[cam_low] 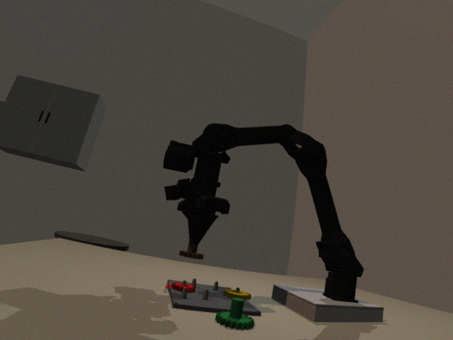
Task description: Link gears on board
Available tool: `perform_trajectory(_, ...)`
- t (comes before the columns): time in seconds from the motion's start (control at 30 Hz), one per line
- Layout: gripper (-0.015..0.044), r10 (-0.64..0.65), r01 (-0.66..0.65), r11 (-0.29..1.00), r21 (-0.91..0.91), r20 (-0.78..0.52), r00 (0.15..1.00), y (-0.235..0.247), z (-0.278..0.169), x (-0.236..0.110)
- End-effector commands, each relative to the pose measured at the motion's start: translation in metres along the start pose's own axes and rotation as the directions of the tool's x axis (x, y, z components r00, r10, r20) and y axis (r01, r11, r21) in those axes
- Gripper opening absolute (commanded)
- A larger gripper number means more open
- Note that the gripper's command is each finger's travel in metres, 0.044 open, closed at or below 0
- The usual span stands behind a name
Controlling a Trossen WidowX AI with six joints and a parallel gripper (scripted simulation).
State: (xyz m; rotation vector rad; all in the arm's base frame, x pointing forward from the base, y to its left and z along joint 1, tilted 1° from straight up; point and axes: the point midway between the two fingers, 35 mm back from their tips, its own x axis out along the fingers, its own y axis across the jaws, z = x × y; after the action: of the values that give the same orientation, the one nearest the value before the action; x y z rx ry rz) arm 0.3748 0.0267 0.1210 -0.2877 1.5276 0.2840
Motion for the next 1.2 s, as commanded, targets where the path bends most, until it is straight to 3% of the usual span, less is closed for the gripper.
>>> perform_trajectory(0.0,0.0,-0.006,0.006,1.0,-0.008,0.003,1.0,-0.01,-0.005,0.003)
perform_trajectory(0.67,0.0,-0.008,0.008,1.0,-0.026,-0.004,1.0,-0.056,-0.038,0.027)
perform_trajectory(1.17,0.0,-0.009,0.008,1.0,-0.027,-0.004,1.0,-0.058,-0.039,0.026)
